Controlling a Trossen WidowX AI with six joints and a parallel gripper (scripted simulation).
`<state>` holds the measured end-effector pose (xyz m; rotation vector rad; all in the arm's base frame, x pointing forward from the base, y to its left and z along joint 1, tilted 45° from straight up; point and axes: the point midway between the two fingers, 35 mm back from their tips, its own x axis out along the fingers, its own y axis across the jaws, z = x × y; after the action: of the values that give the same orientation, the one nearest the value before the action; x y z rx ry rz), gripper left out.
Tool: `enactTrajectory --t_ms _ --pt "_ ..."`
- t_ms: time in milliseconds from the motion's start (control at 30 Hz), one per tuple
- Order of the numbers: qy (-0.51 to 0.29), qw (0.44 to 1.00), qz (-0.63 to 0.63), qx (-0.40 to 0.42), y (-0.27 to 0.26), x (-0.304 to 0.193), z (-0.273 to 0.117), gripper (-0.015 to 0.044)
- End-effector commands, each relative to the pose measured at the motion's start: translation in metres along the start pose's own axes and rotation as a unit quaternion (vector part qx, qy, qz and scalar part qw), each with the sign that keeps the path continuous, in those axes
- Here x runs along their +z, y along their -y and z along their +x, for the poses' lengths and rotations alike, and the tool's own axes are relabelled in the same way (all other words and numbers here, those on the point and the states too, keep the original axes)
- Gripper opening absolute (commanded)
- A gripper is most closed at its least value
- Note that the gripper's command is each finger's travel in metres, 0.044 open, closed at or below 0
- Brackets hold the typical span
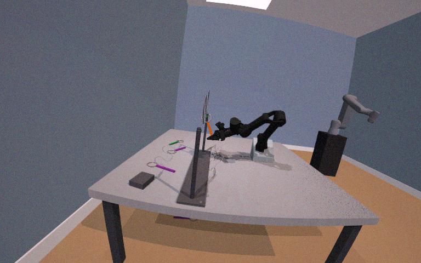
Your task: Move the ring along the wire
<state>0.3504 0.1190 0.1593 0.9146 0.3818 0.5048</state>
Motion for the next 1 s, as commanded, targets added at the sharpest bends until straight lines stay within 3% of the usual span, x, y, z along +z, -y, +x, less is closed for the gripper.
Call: enactTrajectory --t_ms 0,967 --pt "-0.005 1.0 -0.023 -0.012 0.012 -0.001 -0.002 -0.015" --pt "-0.01 0.997 -0.069 -0.033 0.053 0.004 -0.01 -0.015"
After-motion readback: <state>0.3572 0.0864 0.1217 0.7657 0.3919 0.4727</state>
